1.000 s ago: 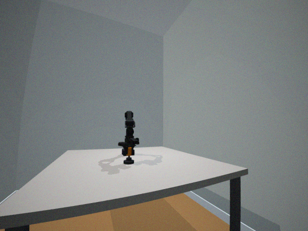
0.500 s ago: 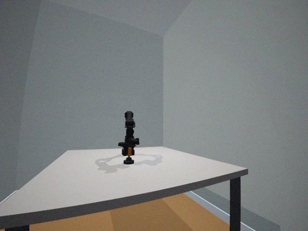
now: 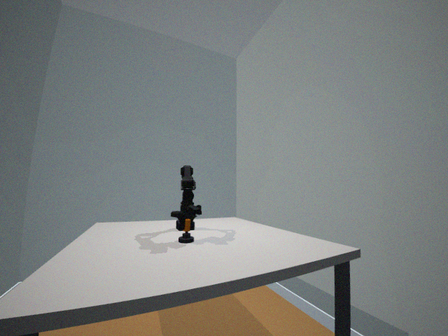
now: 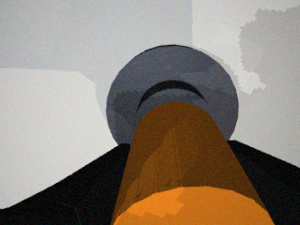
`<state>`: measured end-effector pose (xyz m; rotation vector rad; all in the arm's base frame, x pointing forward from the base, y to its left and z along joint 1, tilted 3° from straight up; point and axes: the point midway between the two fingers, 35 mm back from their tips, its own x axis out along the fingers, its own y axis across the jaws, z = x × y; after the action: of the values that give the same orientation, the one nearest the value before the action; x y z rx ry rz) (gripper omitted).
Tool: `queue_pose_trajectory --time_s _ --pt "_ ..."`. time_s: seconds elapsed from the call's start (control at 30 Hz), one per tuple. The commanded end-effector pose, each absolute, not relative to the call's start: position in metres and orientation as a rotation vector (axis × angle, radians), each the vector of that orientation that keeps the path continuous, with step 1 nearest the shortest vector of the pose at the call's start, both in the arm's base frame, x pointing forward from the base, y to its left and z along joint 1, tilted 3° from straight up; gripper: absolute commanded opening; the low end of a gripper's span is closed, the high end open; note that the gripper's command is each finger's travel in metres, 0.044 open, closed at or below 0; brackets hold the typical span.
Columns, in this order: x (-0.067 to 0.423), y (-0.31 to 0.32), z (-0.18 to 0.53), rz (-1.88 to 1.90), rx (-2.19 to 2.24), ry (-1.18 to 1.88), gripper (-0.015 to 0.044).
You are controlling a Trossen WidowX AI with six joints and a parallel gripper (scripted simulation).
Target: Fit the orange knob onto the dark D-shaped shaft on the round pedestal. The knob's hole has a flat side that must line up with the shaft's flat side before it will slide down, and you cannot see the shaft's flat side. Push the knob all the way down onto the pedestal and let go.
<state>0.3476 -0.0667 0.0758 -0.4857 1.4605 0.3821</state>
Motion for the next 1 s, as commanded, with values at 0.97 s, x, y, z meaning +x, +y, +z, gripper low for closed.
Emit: queue_pose_trajectory --time_s 0.97 --pt "0.349 -0.067 0.062 0.38 -0.487 1.459 0.0053"
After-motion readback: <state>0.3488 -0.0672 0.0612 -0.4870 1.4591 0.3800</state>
